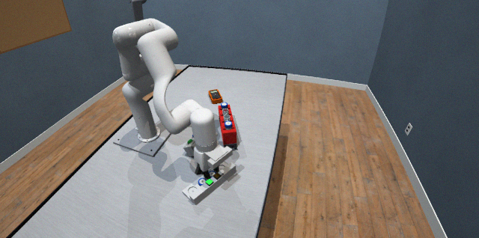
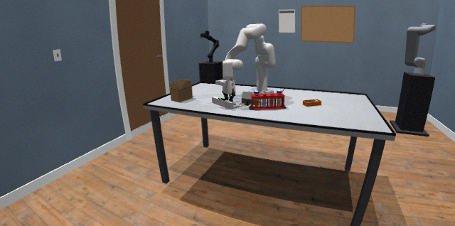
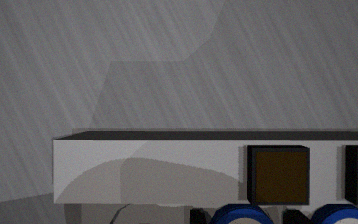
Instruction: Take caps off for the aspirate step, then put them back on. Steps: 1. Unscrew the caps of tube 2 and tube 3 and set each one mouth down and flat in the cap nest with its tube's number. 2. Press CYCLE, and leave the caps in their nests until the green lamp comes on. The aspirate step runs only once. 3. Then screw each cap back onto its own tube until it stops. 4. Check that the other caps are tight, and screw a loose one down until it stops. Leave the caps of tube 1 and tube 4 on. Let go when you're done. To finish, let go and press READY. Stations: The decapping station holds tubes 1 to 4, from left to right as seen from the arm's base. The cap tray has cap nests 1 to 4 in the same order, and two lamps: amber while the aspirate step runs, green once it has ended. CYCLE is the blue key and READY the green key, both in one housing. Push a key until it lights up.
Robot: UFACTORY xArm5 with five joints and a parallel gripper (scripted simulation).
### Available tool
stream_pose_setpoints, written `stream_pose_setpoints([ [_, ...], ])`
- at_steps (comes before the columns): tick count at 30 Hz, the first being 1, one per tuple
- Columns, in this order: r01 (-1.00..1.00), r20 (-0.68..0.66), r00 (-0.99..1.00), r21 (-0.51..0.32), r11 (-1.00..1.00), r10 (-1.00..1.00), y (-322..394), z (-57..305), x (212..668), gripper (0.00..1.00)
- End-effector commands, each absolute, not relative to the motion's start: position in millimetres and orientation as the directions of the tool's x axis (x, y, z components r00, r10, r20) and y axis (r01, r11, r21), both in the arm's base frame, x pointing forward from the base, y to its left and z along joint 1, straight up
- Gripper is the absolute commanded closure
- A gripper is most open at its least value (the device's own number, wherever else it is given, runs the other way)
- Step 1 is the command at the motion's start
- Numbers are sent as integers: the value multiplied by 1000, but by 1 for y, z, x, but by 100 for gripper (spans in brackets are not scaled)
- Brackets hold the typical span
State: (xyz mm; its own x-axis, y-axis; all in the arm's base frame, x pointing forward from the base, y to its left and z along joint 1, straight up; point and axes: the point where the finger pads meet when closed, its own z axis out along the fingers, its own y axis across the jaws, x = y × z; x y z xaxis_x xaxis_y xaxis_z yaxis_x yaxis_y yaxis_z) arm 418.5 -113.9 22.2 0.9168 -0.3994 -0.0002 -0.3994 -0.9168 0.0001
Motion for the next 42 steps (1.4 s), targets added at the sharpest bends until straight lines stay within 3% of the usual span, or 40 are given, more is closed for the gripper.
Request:
stream_pose_setpoints([
  [1, -399, 4, 917, -1, -917, -399, -114, 22, 420, 54],
  [4, -399, 4, 917, -1, -917, -399, -114, 22, 420, 54],
  [5, -399, 4, 917, -1, -917, -399, -114, 22, 420, 100],
  [19, -399, 4, 917, -1, -917, -399, -114, 22, 420, 100],
  [42, -399, 4, 917, -1, -917, -399, -114, 123, 420, 100],
])
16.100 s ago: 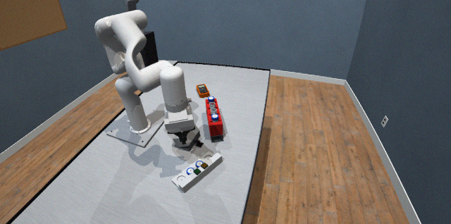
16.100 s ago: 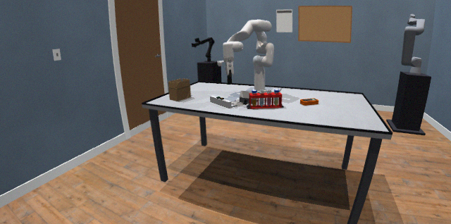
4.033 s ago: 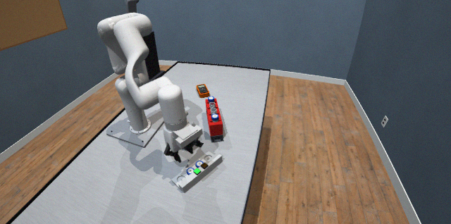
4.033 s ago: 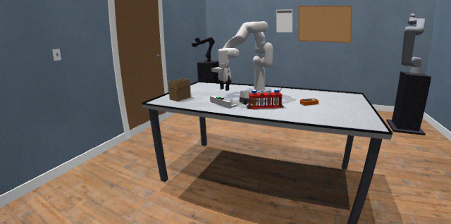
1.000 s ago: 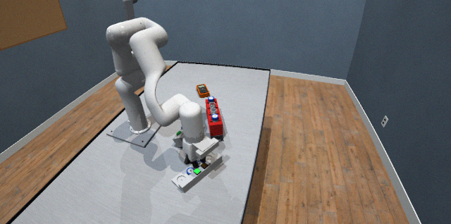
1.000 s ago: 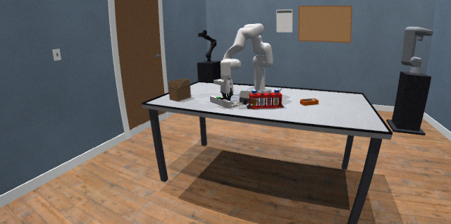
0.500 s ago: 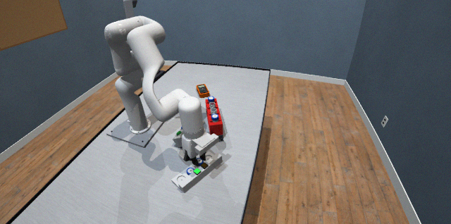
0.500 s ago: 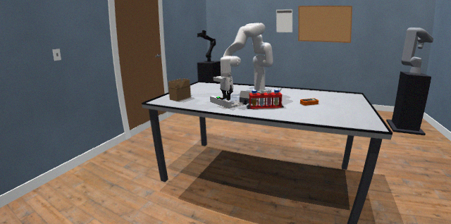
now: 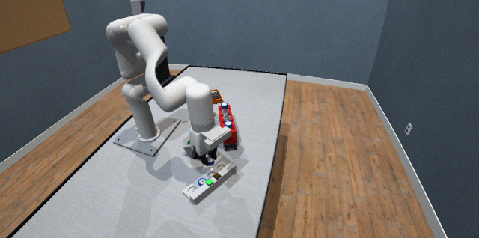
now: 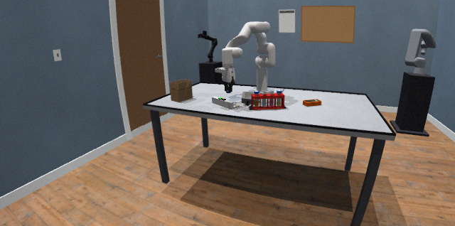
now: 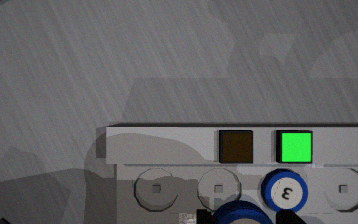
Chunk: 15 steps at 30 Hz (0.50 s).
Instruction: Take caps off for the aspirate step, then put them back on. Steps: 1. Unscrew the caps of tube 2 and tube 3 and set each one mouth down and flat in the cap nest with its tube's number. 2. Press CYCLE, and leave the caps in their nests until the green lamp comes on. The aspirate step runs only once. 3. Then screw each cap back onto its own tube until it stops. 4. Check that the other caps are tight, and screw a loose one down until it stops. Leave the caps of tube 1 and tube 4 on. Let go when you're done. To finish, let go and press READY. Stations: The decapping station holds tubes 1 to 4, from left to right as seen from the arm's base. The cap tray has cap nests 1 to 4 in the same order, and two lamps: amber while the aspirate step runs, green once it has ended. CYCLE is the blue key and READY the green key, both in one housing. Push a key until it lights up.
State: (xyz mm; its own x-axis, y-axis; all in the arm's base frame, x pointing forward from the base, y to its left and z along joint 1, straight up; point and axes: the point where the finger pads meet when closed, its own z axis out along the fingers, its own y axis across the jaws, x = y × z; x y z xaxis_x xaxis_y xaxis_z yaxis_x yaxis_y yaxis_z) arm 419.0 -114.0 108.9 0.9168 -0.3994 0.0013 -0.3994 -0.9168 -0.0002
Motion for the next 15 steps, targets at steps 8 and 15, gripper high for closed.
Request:
stream_pose_setpoints([
  [8, -399, 4, 917, -1, -917, -399, -114, 158, 420, 100],
  [15, -557, 4, 830, -1, -830, -557, -89, 162, 416, 100],
])
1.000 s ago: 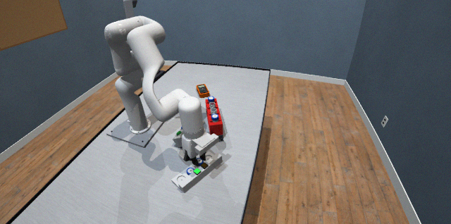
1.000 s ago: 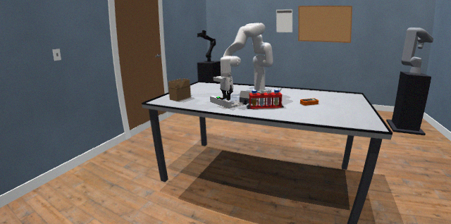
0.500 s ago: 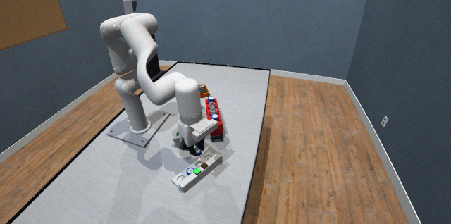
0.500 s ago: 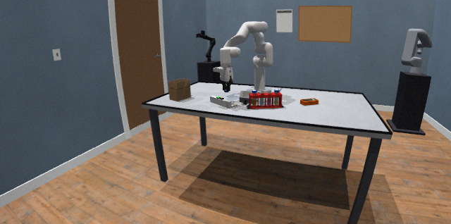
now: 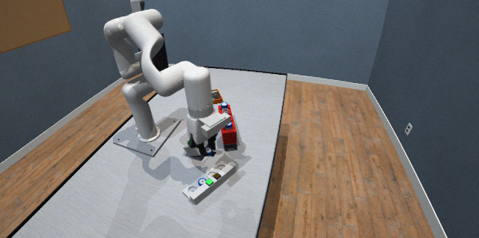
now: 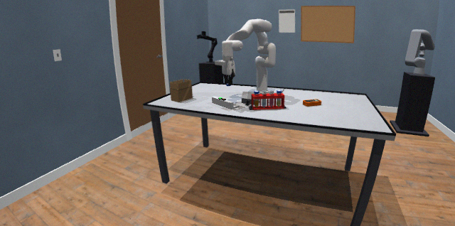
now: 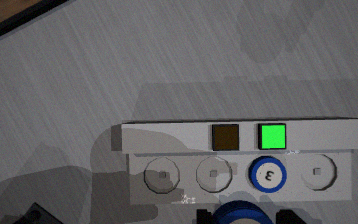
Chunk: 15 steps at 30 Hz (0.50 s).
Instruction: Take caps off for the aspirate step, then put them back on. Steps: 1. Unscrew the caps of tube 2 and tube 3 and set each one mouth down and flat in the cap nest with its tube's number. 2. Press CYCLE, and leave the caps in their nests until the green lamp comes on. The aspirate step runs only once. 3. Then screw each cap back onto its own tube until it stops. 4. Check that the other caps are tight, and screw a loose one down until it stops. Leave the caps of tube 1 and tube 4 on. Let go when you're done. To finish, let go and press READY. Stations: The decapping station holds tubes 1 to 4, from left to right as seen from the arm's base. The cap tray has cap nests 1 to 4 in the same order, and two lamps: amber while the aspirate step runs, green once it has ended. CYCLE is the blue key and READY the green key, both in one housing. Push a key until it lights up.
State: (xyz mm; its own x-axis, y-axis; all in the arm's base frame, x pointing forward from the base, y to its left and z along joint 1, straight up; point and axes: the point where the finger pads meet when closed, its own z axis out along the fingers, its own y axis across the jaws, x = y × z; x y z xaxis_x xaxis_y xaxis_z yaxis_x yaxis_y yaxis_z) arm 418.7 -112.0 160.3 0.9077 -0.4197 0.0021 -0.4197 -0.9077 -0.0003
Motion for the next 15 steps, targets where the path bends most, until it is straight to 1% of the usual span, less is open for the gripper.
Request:
stream_pose_setpoints([
  [1, -557, 4, 830, -2, -830, -557, -81, 162, 414, 100],
  [3, -557, 4, 830, -2, -830, -557, -81, 162, 414, 100],
  [15, -557, 3, 830, -2, -830, -557, 12, 162, 398, 100],
])
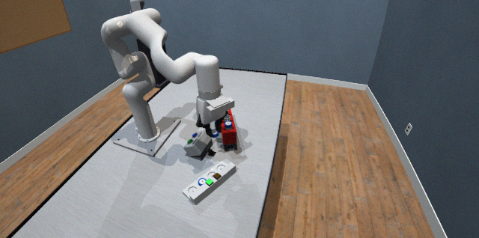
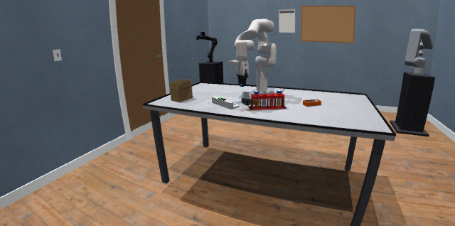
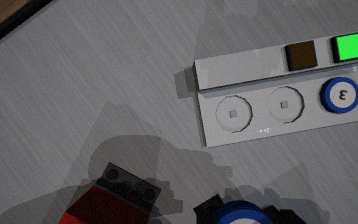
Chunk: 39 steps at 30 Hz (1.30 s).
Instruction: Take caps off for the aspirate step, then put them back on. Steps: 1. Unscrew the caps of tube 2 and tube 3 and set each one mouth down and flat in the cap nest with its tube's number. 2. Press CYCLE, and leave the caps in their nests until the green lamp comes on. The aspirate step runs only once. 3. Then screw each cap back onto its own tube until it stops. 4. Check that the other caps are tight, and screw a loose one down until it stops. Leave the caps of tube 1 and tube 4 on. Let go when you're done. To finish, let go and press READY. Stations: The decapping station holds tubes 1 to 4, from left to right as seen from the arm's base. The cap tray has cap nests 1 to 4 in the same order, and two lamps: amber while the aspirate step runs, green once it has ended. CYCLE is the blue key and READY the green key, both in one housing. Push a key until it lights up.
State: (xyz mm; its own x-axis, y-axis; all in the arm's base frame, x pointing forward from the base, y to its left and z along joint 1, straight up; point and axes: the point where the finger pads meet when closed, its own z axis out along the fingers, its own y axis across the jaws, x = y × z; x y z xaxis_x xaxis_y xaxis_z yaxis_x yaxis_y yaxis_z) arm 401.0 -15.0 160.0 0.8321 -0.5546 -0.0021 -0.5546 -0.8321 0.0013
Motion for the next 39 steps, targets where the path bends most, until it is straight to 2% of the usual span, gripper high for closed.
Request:
stream_pose_setpoints([
  [1, -557, 3, 830, -2, -830, -557, 20, 162, 397, 100],
  [27, -557, 2, 830, -4, -830, -557, 190, 162, 368, 100],
  [39, -557, 2, 830, -4, -830, -557, 190, 156, 368, 100],
])
